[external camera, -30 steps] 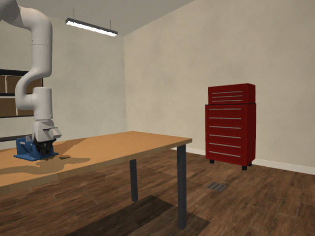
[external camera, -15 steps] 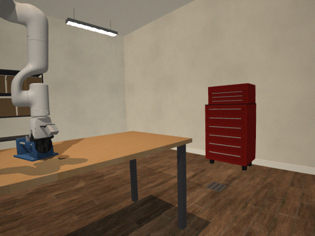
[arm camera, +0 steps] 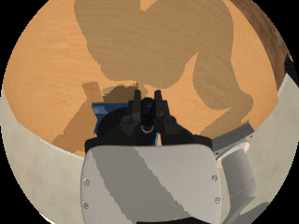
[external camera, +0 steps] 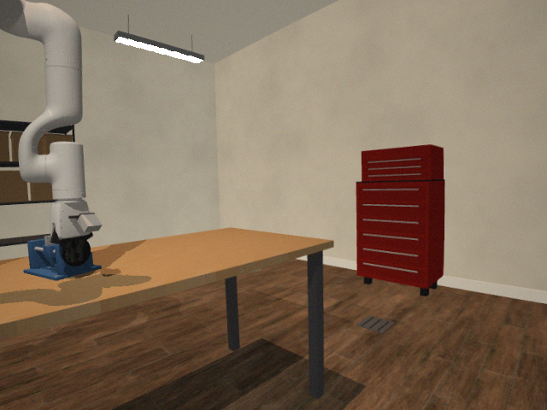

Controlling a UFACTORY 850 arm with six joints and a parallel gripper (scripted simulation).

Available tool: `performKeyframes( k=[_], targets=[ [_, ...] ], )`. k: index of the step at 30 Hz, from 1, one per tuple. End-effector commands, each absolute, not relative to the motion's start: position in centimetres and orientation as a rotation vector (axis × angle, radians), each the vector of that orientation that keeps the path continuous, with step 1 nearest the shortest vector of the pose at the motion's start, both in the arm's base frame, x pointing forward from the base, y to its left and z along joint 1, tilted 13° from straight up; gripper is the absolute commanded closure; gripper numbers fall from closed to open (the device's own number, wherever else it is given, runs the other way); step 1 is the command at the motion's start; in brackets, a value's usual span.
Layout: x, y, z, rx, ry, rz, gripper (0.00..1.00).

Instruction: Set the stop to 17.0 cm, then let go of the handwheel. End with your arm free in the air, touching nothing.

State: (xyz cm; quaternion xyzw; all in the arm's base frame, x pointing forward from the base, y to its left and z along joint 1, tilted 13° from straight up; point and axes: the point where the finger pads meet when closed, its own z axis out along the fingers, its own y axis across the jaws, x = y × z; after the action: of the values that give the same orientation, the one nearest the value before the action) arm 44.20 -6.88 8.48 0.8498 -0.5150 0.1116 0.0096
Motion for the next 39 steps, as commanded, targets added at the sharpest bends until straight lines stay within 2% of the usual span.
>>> performKeyframes(
  k=[1, 39],
  targets=[
    [44.2, -6.89, 8.65, 2.652, -1.608, 0.346, 0.94],
    [44.16, -6.78, 9.24, 2.652, -1.608, 0.346, 0.94]
  ],
)
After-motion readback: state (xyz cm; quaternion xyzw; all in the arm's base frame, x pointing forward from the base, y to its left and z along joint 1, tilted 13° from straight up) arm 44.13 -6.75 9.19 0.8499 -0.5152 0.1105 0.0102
